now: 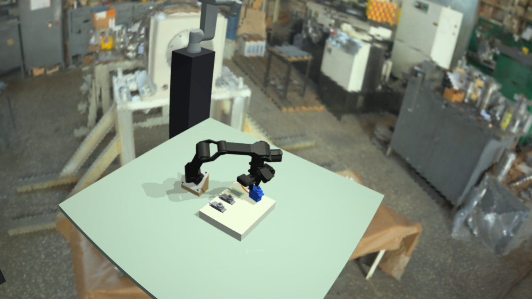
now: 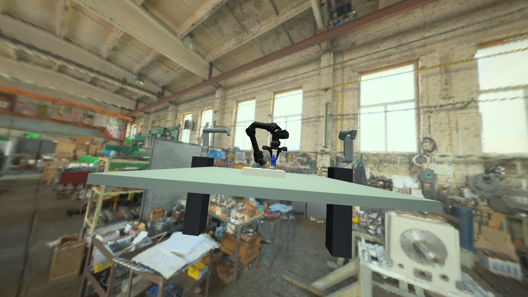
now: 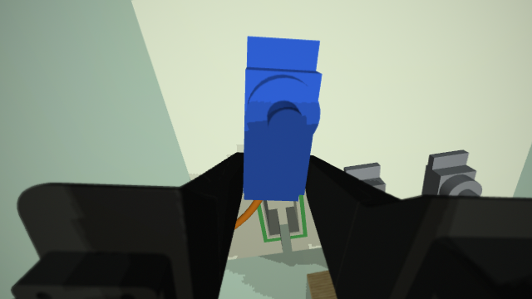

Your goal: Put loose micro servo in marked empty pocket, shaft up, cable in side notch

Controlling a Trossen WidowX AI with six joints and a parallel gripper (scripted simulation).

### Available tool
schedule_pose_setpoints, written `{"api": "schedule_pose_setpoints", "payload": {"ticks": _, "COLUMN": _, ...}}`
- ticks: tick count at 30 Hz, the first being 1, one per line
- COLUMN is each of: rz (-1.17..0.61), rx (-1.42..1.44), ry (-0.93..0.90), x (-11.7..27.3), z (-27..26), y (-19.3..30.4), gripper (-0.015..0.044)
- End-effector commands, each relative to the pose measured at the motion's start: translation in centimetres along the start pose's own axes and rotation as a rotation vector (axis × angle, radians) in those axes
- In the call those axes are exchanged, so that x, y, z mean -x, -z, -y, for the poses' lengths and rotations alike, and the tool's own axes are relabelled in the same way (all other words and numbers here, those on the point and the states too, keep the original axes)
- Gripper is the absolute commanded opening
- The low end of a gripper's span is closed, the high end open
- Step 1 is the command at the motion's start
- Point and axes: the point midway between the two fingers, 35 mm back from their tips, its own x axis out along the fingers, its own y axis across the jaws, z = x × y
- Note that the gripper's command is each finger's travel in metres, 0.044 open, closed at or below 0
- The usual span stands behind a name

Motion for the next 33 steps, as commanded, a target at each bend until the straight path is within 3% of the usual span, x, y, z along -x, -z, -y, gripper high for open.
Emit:
{"api": "schedule_pose_setpoints", "payload": {"ticks": 1, "rz": 0.0, "rx": 0.122, "ry": -0.002, "x": 0.1, "z": -0.1, "y": 0.1, "gripper": 0.0}}
{"api": "schedule_pose_setpoints", "payload": {"ticks": 12, "rz": 0.0, "rx": 0.208, "ry": -0.002, "x": 0.1, "z": 0.0, "y": 0.7, "gripper": 0.0}}
{"api": "schedule_pose_setpoints", "payload": {"ticks": 33, "rz": -0.005, "rx": 0.213, "ry": -0.003, "x": 0.0, "z": 1.9, "y": 10.2, "gripper": 0.0}}
